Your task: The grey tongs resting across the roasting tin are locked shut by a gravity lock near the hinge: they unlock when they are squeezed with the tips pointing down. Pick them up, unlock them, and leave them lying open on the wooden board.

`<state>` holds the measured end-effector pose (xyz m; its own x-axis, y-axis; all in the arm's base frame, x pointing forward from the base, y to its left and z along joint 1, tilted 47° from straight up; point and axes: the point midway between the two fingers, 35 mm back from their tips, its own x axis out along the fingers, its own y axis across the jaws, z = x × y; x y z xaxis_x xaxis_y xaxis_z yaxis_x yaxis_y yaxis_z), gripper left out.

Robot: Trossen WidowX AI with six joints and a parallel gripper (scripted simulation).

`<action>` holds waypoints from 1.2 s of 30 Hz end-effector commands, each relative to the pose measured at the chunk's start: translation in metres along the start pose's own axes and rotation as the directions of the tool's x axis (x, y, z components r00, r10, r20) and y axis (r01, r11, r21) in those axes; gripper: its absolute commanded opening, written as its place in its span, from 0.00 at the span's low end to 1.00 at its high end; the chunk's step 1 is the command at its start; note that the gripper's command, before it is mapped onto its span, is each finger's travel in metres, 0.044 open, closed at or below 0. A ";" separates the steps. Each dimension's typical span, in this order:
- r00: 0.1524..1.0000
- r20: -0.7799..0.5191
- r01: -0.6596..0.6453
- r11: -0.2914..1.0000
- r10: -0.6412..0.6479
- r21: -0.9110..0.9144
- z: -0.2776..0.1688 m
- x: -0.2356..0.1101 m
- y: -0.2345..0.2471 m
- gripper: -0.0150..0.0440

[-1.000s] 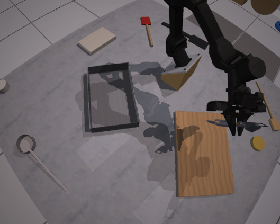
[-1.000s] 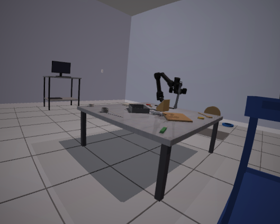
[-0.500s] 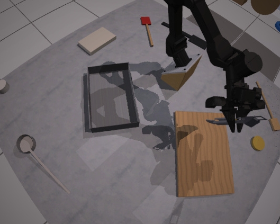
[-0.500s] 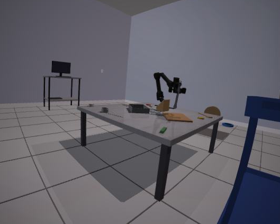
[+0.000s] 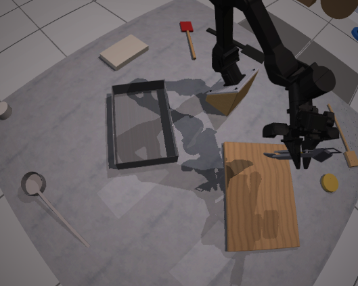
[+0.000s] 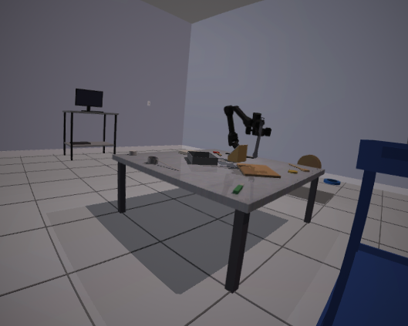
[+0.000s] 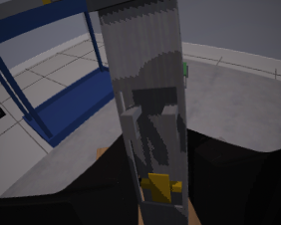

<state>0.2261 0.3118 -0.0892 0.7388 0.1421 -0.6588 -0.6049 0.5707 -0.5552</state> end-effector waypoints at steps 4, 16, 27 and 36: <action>1.000 0.006 0.004 1.000 -0.004 -0.002 0.001 -0.001 0.000 0.00; 0.999 -0.032 -0.004 1.000 0.003 -0.006 0.001 0.007 0.004 0.00; 0.987 -0.158 -0.026 1.000 0.023 -0.014 -0.002 0.029 0.014 0.00; 0.963 -0.265 -0.046 0.999 0.041 -0.012 -0.007 0.044 0.020 0.00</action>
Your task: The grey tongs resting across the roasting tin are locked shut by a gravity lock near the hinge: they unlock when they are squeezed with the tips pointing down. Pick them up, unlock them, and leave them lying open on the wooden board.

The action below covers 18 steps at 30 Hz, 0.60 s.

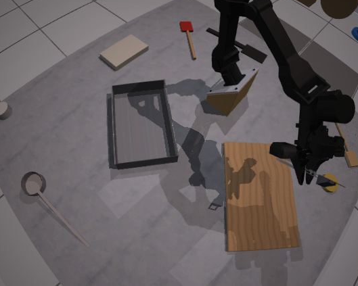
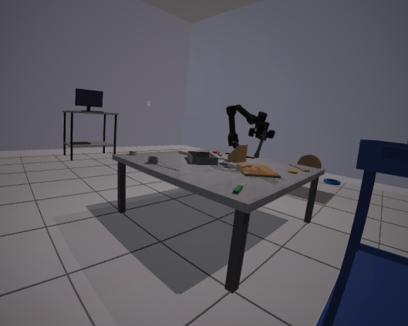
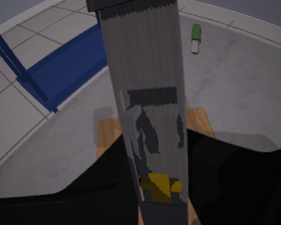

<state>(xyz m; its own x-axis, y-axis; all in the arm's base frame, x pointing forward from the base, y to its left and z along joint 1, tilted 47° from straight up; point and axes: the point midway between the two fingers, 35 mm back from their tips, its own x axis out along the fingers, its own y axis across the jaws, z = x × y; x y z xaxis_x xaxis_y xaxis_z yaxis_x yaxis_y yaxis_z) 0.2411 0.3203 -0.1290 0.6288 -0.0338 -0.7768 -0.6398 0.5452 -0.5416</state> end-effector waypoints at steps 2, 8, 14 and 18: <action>0.998 -0.055 -0.012 1.000 0.013 0.010 0.003 0.008 0.003 0.00; 0.992 -0.128 -0.019 1.000 0.020 0.013 0.002 0.017 0.005 0.00; 0.979 -0.201 -0.024 1.000 0.026 0.016 -0.001 0.024 0.006 0.00; 0.968 -0.250 -0.026 1.000 0.029 0.017 -0.003 0.029 0.006 0.00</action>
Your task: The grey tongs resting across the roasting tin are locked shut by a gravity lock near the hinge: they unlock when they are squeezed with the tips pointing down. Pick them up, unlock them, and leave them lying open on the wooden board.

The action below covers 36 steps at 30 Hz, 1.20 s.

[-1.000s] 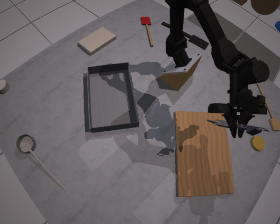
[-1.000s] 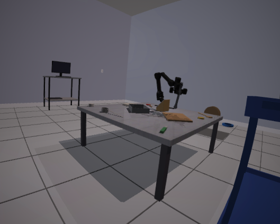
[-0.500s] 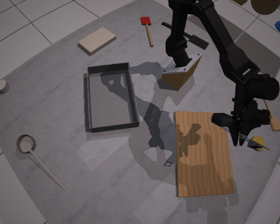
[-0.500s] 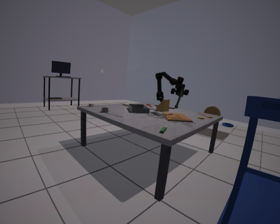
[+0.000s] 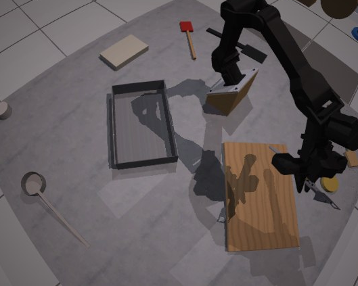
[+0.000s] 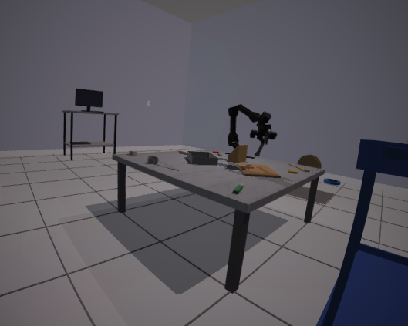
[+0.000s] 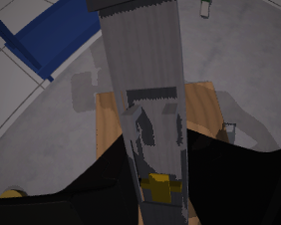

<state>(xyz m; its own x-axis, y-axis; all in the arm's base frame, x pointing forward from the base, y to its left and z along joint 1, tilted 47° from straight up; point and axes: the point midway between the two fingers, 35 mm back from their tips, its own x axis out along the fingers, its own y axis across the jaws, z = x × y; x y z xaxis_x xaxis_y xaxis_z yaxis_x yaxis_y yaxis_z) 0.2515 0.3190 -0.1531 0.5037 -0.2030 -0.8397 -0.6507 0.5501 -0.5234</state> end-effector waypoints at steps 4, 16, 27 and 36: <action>0.996 -0.085 -0.010 1.000 0.011 0.013 0.001 0.007 0.000 0.00; 0.972 -0.233 -0.009 1.000 0.014 0.021 -0.005 0.016 -0.002 0.00; 0.930 -0.368 -0.001 1.000 0.013 0.031 -0.012 0.019 -0.007 0.00; 0.881 -0.473 0.011 0.999 0.008 0.038 -0.020 0.019 -0.012 0.00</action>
<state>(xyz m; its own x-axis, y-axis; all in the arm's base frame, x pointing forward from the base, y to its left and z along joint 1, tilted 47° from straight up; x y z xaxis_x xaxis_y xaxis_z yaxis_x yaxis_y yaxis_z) 0.2574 0.2944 -0.1673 0.2011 -0.5357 -0.8201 -0.6318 0.5688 -0.5265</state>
